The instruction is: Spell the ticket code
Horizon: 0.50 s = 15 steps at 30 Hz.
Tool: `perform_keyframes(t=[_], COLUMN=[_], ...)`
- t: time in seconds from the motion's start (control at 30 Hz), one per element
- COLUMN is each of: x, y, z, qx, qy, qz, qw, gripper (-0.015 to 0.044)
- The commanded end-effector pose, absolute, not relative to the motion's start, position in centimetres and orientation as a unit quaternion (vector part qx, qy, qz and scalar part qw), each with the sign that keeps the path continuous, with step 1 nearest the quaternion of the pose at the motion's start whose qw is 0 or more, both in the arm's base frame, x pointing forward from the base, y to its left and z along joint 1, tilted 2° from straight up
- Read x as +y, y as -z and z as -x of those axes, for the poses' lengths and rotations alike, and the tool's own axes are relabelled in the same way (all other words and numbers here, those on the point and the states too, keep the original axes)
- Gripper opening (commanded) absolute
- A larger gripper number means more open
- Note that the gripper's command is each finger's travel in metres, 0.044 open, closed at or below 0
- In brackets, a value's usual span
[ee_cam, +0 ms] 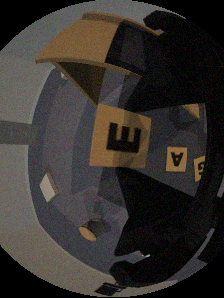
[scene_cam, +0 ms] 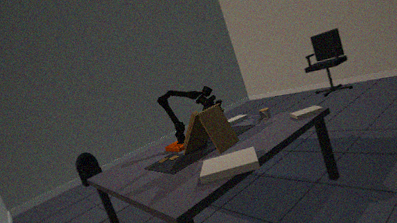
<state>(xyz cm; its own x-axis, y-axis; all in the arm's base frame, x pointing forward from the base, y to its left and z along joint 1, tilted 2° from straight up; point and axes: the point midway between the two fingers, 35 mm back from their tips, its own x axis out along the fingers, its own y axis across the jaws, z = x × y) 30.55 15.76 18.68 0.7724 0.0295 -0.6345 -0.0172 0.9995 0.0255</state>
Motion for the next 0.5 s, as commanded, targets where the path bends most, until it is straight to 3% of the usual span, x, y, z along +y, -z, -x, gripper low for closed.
perform_keyframes(t=[0.0,0.47], x=[15.86,15.6], y=[-18.5,-18.56], z=[-30.6,-30.6], qx=[0.339,0.339], qy=[-0.015,-0.015], qz=[-0.007,-0.007], qw=[0.941,0.941], gripper=[0.0,0.0])
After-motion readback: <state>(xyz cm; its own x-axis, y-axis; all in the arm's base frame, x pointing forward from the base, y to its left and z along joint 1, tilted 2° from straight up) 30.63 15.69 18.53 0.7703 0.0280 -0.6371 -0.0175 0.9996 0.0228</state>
